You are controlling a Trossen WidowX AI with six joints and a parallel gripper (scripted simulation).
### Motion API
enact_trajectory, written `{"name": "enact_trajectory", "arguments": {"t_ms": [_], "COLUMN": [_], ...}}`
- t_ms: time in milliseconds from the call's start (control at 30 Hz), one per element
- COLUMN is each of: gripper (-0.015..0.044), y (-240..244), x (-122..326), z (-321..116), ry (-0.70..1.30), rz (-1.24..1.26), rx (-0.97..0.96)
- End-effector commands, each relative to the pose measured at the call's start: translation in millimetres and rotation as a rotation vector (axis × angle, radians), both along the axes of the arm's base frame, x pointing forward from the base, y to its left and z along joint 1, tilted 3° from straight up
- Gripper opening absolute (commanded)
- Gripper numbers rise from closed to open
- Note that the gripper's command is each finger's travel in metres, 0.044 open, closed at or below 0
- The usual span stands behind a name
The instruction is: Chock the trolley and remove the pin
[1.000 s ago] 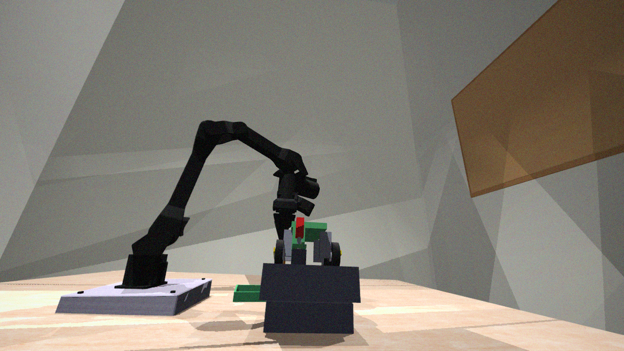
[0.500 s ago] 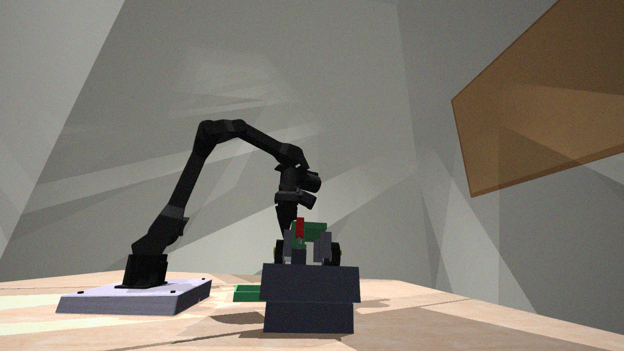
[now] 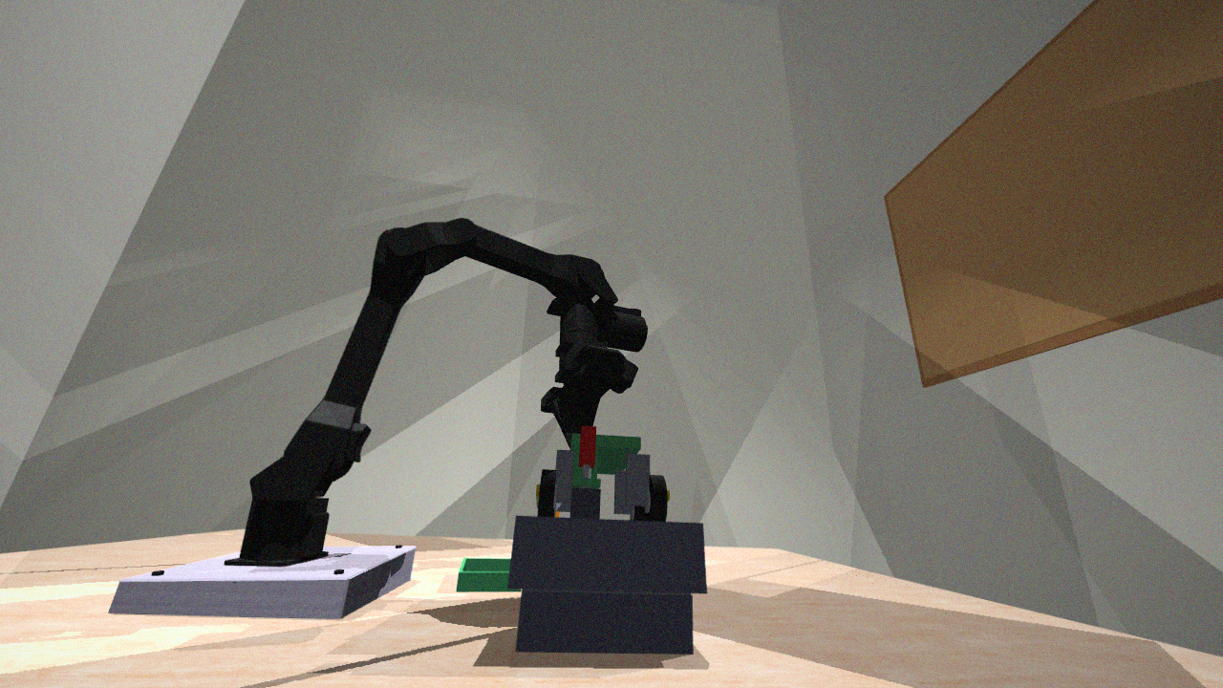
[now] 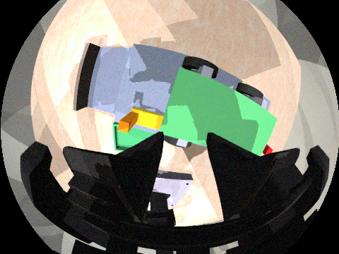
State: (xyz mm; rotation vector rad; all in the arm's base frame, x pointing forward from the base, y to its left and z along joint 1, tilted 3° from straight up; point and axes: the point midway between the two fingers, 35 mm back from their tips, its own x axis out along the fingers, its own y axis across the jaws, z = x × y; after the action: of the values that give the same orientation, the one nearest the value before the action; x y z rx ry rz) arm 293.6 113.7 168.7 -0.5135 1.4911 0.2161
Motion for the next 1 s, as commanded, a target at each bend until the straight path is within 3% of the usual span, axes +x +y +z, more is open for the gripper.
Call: {"name": "enact_trajectory", "arguments": {"t_ms": [0, 967], "gripper": [0.019, 0.019], "y": [-18.3, -140.2], "x": [9.6, 29.1], "z": [7.2, 29.7], "ry": [0.018, 0.342], "rz": [0.166, 1.195], "rx": [-0.037, -0.228]}}
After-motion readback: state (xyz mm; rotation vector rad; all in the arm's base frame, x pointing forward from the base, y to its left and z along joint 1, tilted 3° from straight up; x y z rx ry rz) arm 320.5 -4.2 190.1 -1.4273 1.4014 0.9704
